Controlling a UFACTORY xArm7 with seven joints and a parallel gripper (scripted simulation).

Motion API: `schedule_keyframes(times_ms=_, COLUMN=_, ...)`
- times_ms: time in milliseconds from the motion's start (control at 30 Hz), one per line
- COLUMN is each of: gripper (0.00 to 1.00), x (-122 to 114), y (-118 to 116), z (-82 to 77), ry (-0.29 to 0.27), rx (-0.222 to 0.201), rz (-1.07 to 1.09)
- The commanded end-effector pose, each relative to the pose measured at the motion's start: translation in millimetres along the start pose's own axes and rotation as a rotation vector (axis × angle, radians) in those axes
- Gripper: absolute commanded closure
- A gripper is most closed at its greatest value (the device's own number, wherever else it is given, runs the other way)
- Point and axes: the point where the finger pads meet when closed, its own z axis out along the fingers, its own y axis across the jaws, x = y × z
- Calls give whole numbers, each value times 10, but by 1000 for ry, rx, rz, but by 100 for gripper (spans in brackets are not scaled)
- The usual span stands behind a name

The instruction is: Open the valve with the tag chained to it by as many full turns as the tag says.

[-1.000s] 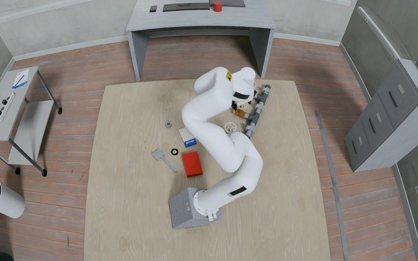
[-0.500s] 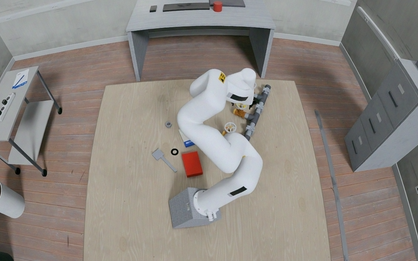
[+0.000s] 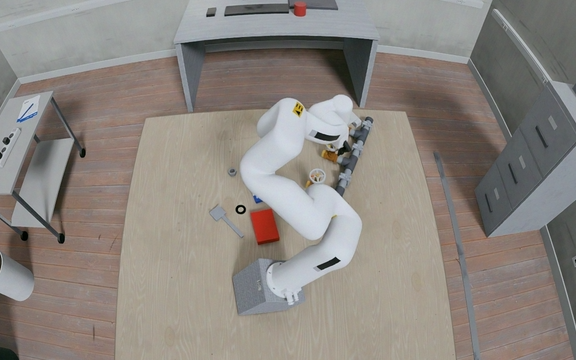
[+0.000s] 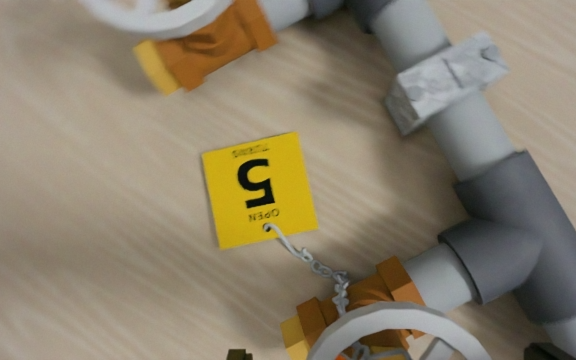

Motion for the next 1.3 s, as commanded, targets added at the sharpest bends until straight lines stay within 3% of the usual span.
schedule_keyframes(times_ms=0, gripper=0, x=16, y=-13, z=-22, ry=2, rx=-34, rz=276)
schedule_keyframes(times_ms=167, gripper=0, x=16, y=-13, z=-22, ry=1, rx=-65, rz=509)
schedule_keyframes(times_ms=400, gripper=0, x=16, y=-13, z=-22, ry=1, rx=-66, rz=514)
schedule_keyframes(times_ms=433, gripper=100, x=16, y=-13, z=-22, ry=1, rx=-66, rz=514)
schedule_keyframes(times_ms=1267, gripper=100, x=16, y=-13, z=-22, ry=1, rx=-66, rz=513)
